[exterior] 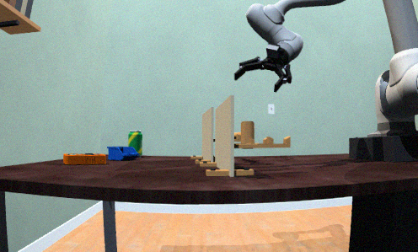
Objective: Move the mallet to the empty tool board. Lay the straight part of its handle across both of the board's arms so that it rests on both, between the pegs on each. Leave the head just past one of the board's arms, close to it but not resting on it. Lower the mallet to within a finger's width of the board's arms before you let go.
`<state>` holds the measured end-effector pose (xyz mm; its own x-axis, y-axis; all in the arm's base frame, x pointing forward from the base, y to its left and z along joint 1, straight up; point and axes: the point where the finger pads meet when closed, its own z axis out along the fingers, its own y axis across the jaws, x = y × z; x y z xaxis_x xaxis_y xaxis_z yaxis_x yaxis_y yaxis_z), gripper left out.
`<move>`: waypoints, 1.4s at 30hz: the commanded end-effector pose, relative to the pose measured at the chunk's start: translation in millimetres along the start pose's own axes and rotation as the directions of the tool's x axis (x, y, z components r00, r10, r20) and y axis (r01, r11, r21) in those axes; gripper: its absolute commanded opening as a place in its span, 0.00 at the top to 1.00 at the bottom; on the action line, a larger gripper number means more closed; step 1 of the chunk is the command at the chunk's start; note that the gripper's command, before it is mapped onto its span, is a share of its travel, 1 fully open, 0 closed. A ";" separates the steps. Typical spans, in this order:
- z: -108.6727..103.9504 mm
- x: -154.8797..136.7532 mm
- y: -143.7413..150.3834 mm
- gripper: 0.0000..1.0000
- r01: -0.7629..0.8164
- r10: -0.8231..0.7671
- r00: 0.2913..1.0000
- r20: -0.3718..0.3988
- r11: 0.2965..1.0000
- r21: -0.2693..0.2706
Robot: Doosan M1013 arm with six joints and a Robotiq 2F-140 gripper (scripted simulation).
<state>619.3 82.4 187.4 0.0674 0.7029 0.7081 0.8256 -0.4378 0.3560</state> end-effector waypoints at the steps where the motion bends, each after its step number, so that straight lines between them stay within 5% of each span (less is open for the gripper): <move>1: -1.6 -21.0 8.9 0.00 0.050 -0.062 0.992 0.110 0.993 0.112; 12: -9.7 -72.2 29.4 0.00 0.142 -0.235 0.927 0.293 0.941 0.306; 14: -9.7 -72.2 29.4 0.00 0.142 -0.235 0.927 0.293 0.941 0.306; 16: -12.8 -89.6 36.9 0.00 0.162 -0.299 0.890 0.345 0.913 0.374; 29: -22.3 -152.2 61.7 0.00 0.180 -0.536 0.704 0.465 0.769 0.613; 40: -22.9 -160.6 65.0 0.00 0.177 -0.564 0.676 0.474 0.748 0.639; 42: -9.9 -175.7 56.4 0.00 0.176 -0.564 0.677 0.472 0.747 0.641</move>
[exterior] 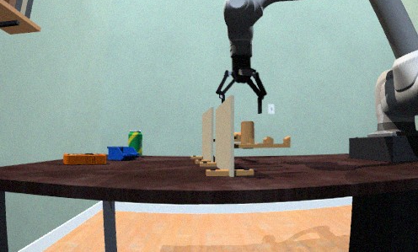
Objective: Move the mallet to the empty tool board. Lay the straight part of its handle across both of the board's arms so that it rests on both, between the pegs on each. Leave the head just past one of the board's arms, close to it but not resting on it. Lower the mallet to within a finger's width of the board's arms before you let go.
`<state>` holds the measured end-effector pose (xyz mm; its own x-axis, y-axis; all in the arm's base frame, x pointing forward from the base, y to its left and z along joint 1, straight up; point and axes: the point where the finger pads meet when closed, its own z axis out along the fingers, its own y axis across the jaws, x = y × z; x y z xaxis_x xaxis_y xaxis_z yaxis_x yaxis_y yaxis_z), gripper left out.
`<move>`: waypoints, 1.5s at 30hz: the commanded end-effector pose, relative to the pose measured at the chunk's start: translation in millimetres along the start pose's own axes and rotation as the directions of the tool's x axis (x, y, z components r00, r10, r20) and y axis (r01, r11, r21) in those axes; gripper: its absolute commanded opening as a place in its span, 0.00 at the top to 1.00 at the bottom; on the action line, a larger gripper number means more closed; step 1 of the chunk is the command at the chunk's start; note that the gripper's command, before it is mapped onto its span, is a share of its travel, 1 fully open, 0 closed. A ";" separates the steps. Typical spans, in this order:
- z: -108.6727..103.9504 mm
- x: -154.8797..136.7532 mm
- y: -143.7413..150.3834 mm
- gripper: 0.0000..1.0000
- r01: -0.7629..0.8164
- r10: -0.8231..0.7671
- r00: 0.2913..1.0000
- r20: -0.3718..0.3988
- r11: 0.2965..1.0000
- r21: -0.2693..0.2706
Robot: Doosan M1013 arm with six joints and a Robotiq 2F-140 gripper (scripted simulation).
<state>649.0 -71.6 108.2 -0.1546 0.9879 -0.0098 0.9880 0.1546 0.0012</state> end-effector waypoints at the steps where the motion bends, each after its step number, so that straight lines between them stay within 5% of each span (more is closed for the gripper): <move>1: 39.2 1.4 -2.0 0.00 0.002 -0.002 1.000 -0.002 1.000 0.003; 9: 94.8 1.9 -2.7 0.00 0.002 -0.002 1.000 -0.003 1.000 0.003; 19: 95.3 1.9 -2.7 0.00 0.002 -0.002 1.000 -0.003 1.000 0.003; 20: 95.3 1.9 -2.7 0.90 0.002 -0.002 1.000 -0.003 1.000 0.003; 45: 95.3 1.9 -2.7 0.90 0.002 -0.002 1.000 -0.003 1.000 0.003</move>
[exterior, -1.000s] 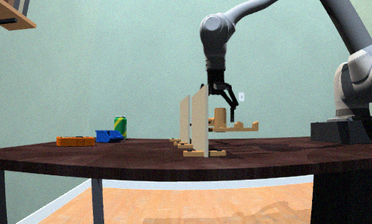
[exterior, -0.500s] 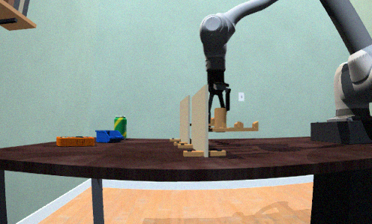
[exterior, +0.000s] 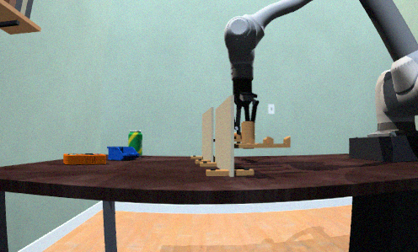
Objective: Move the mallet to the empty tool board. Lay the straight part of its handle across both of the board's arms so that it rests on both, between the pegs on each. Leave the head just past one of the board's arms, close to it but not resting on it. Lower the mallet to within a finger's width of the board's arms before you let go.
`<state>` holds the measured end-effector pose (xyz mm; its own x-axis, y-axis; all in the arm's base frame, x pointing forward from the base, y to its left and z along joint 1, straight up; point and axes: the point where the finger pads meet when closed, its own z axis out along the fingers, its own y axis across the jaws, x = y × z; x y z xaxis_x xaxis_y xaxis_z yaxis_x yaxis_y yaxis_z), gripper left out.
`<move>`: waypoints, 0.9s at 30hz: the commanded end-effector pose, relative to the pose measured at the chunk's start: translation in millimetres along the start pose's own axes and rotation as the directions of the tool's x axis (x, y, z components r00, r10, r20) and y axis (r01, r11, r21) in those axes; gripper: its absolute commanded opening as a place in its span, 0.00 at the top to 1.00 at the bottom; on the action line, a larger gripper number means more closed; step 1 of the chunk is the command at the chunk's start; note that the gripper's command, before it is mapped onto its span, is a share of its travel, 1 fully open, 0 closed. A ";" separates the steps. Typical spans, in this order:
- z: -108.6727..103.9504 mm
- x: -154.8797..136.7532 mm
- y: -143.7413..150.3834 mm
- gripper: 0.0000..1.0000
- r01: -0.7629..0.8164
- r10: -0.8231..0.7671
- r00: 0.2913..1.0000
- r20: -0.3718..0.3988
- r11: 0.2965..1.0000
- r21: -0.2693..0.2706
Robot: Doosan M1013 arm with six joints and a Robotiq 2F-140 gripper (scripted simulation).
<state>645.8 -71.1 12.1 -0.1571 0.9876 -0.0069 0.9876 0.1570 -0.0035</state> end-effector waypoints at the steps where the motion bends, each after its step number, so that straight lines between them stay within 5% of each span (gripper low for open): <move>1: -0.8 0.0 0.5 0.90 0.000 0.000 1.000 0.000 1.000 -0.001; 12: -7.8 -0.1 0.7 0.90 0.000 0.000 1.000 0.000 1.000 -0.001; 15: -52.6 -0.1 0.7 0.90 0.000 0.000 1.000 0.000 1.000 -0.002; 20: -97.6 0.0 0.2 0.90 0.000 0.000 1.000 0.000 1.000 -0.002; 24: -99.5 4.2 1.2 0.90 0.000 0.000 1.000 0.000 1.000 -0.002; 27: -97.7 46.4 10.7 0.90 0.000 0.000 1.000 0.000 1.000 -0.002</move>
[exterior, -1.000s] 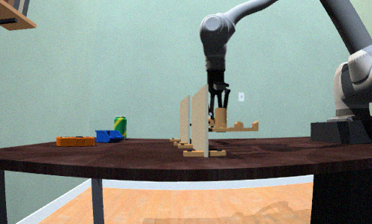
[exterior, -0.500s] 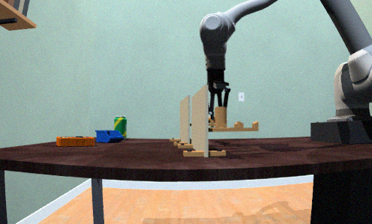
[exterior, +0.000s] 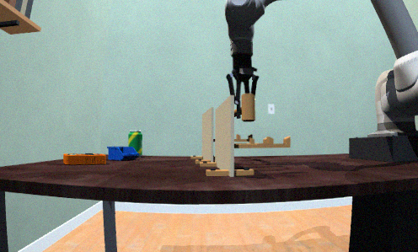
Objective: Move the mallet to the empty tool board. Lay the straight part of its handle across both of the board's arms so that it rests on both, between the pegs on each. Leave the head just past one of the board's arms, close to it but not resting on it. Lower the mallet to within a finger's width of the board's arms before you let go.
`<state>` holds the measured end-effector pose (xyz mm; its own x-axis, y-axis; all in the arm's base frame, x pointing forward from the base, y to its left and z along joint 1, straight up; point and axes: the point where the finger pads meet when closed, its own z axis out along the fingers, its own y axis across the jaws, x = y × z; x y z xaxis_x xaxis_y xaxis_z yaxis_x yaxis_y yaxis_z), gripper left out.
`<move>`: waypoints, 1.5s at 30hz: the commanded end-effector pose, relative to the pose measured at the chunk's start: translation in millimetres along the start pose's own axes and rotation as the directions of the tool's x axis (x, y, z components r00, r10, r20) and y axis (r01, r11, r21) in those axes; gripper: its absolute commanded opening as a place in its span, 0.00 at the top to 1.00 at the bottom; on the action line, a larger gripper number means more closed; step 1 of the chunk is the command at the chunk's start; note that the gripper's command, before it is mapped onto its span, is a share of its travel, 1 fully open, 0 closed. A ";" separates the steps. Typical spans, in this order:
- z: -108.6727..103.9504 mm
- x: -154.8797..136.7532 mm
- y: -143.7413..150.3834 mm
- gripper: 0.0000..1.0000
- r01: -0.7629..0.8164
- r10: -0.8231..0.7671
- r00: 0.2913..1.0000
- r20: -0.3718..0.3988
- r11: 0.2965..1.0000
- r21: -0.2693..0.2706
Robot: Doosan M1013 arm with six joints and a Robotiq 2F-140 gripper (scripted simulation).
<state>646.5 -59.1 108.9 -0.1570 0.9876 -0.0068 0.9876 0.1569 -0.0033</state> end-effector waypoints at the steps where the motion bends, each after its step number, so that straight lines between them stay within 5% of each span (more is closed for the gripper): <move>1: -0.8 35.2 8.5 0.90 0.000 0.000 1.000 0.000 1.000 -0.002; 30: 10.2 301.6 3.1 0.90 0.000 0.000 1.000 0.000 1.000 -0.001; 45: 12.3 305.2 2.3 0.90 -0.042 0.042 0.999 0.000 0.999 -0.001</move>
<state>600.5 242.4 95.5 -0.1186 0.9929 -0.0075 0.9929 0.1186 -0.0032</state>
